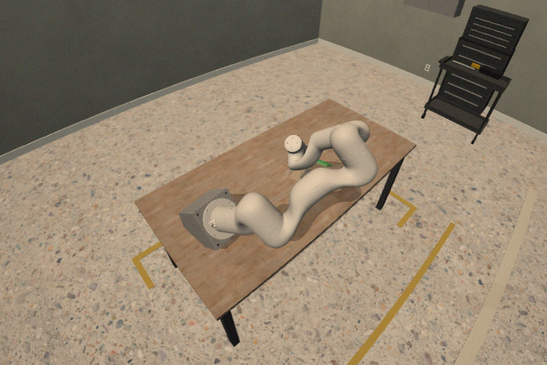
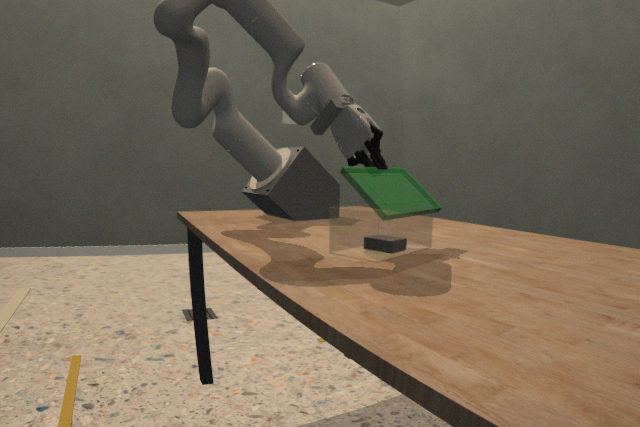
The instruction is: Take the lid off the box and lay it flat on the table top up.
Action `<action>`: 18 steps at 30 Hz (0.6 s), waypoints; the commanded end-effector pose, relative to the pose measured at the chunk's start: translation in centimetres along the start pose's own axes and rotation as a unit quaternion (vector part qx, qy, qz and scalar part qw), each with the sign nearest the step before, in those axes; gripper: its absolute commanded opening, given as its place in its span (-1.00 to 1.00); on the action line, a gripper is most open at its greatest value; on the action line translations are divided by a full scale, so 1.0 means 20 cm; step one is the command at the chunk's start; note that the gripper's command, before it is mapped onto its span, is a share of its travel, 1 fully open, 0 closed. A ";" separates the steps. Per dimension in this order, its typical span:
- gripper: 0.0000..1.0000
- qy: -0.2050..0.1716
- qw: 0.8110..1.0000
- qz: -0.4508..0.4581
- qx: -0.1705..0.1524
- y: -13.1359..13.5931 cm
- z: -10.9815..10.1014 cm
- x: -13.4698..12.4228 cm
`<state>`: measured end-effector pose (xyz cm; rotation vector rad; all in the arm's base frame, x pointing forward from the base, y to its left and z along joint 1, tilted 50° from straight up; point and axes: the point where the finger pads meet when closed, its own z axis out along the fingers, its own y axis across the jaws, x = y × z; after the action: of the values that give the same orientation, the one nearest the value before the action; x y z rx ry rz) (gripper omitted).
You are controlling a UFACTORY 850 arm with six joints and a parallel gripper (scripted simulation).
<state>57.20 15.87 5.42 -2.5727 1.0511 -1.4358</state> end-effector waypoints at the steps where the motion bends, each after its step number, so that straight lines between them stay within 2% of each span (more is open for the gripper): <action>1: -1.00 0.000 1.000 0.000 0.001 -0.03 -0.01 0.00; 8: -1.00 0.000 1.000 0.000 0.001 -0.13 -0.02 0.00; 18: -1.00 0.000 1.000 0.000 0.001 -0.15 -0.04 0.00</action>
<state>58.23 18.01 6.53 -2.5729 1.0511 -1.4358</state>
